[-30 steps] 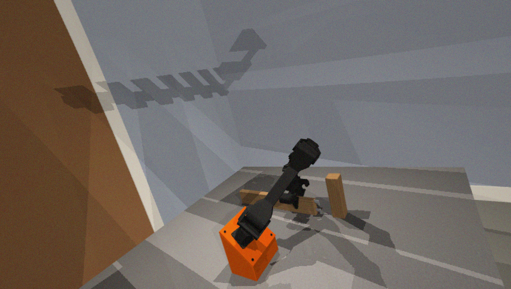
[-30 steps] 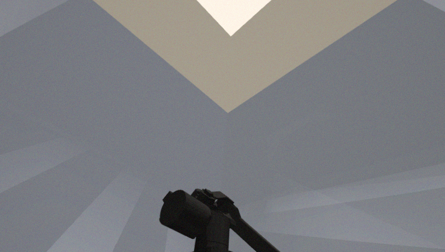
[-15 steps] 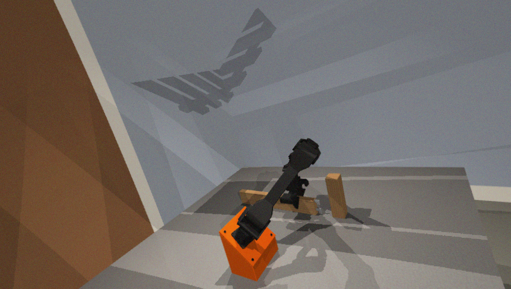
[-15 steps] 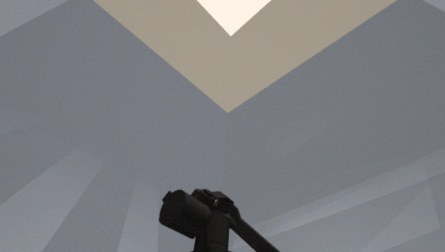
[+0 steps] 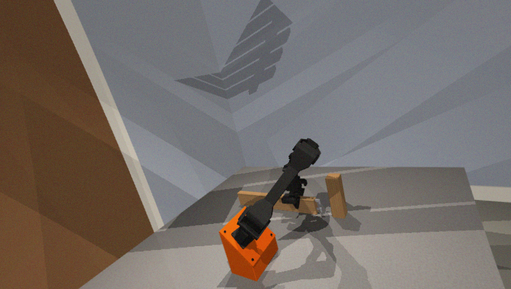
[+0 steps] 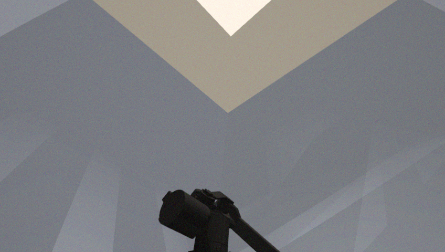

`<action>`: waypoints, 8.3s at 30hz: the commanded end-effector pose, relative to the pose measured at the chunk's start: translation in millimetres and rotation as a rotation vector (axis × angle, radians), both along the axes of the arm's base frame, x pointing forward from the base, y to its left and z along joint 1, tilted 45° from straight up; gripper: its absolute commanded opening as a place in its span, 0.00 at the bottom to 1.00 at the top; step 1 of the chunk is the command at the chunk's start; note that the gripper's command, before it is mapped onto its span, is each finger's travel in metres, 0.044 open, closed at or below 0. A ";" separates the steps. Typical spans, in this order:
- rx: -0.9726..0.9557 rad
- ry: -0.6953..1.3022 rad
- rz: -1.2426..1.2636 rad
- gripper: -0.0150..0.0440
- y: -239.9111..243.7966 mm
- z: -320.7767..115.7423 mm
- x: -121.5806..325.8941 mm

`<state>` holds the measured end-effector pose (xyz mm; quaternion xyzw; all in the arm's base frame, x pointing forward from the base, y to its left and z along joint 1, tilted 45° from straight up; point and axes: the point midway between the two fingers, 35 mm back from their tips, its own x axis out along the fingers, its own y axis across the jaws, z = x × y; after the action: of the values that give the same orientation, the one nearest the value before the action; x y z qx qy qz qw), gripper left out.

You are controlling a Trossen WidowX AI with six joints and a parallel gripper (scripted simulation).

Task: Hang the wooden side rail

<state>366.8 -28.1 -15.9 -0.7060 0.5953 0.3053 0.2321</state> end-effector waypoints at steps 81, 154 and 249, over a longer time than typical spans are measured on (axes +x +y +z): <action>-0.006 0.027 0.024 0.25 6.6 5.4 6.6; -0.005 0.027 0.024 0.25 15.2 14.0 5.4; -0.005 0.027 0.024 0.25 12.9 21.2 5.7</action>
<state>372.3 -17.8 2.6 -0.7052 0.5958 0.3150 0.2202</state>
